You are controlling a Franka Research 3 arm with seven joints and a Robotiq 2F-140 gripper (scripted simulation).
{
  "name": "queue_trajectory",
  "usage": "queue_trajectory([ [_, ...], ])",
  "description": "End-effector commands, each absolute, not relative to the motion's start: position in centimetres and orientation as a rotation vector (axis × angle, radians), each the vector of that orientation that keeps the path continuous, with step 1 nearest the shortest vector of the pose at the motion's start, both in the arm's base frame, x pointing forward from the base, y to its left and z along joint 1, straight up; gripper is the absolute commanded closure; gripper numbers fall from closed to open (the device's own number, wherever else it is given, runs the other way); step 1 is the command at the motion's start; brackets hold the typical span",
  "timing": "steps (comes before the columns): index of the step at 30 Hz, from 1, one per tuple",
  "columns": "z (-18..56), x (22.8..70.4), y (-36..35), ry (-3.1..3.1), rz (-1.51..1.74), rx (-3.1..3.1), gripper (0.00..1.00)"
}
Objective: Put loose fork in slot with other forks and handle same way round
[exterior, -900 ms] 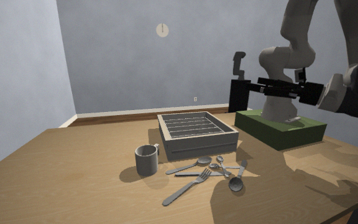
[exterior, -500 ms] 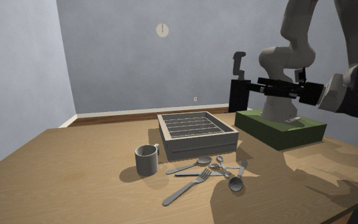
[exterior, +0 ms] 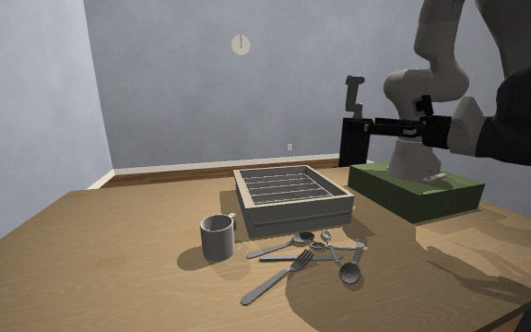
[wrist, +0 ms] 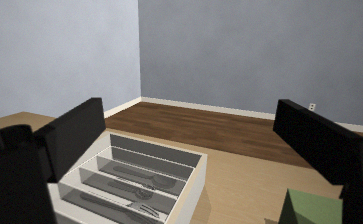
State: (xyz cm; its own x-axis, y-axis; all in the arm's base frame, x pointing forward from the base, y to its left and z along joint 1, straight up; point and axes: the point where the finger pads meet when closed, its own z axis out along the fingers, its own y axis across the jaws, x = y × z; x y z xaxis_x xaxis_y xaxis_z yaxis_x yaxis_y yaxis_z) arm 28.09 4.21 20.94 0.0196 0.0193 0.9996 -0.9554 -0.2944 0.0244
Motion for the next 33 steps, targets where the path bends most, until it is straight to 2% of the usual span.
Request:
queue_trajectory([
  [1,19.1,28.0,2.2,-1.214,1.331,1.413,0.0],
  [15,15.9,27.7,-2.4,-1.746,1.041,1.237,0.0],
  [33,13.1,29.3,-4.7,-2.361,0.67,0.875,0.0],
])
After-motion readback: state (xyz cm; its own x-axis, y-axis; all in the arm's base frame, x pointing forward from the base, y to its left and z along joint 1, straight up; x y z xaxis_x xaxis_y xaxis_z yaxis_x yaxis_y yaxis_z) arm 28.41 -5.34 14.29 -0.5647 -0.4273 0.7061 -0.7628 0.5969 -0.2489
